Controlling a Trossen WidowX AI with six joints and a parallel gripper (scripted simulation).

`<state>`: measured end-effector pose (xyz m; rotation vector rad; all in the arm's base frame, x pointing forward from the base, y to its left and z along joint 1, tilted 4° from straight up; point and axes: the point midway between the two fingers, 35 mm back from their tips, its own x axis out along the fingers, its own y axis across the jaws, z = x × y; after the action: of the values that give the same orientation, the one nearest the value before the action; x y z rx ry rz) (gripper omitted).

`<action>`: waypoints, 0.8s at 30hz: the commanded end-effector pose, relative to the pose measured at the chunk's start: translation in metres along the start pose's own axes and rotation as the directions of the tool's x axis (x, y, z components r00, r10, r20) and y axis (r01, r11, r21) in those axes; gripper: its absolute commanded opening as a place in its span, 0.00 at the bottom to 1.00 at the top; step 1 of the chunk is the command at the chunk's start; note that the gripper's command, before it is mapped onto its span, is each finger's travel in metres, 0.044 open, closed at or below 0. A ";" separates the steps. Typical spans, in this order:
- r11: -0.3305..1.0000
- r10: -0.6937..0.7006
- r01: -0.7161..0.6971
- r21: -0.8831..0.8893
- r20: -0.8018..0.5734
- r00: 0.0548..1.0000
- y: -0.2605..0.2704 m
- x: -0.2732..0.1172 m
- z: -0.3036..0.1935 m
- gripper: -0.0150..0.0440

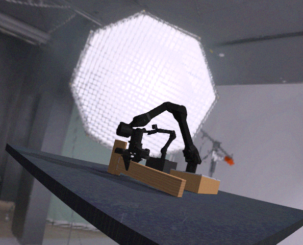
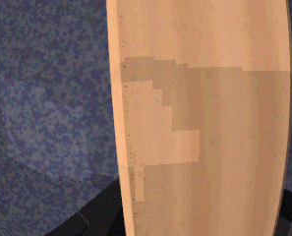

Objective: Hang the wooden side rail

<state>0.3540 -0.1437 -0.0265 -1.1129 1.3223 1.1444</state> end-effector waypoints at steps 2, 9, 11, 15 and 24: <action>1.000 -0.011 0.011 -0.005 -0.009 1.000 -0.003 -0.005 -0.002 0.25; 1.000 -0.011 0.011 -0.005 -0.009 1.000 -0.004 -0.006 -0.003 0.25; 1.000 -0.011 0.011 -0.005 -0.009 1.000 -0.004 -0.006 -0.003 0.25; 1.000 -0.011 0.011 -0.005 -0.009 1.000 -0.004 -0.006 -0.003 0.25; 1.000 -0.011 0.011 -0.005 -0.009 1.000 -0.005 -0.006 -0.004 0.25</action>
<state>0.3543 -0.1460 -0.0244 -1.1170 1.3265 1.1458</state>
